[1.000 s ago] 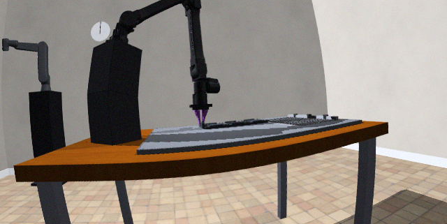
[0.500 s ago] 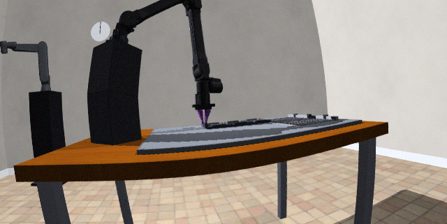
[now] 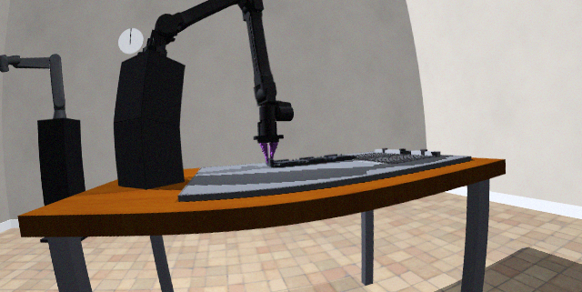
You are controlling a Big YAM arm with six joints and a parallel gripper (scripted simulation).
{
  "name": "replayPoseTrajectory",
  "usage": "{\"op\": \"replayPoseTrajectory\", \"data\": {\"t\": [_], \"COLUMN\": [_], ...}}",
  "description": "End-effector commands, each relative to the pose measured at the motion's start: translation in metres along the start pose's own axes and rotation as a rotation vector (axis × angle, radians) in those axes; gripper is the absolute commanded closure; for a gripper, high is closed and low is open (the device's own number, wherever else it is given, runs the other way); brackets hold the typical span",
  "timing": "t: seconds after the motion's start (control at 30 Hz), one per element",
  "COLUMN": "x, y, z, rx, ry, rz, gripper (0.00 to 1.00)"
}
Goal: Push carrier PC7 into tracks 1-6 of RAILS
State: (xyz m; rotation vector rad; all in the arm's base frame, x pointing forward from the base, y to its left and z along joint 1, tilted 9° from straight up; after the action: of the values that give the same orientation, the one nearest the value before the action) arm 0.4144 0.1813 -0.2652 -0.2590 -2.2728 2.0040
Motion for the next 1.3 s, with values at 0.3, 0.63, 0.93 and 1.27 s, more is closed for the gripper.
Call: {"op": "replayPoseTrajectory", "data": {"t": [0.3,0.63,0.93,1.27], "x": [-0.034,-0.044,-0.051,-0.060], "y": [0.002,0.001,0.001,0.000], "z": [-0.006,-0.008,-0.009,-0.012], "rx": [-0.015,-0.015,-0.015,-0.016], "ry": [0.009,0.011,0.011,0.010], "rz": [0.033,0.033,0.032,0.034], "gripper": [1.00,1.00,1.00,1.00]}}
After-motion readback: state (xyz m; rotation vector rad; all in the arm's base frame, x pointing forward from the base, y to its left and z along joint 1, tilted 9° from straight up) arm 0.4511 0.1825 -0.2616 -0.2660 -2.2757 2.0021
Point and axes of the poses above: the point where the finger pads meet when closed, its own y axis out along the fingers, its own x axis across the jaws, z = x × y, the point moved 3 cm from there along -y, back along the fingers, and after that the axes turned 13 degrees about y, right-handed, at the moved point
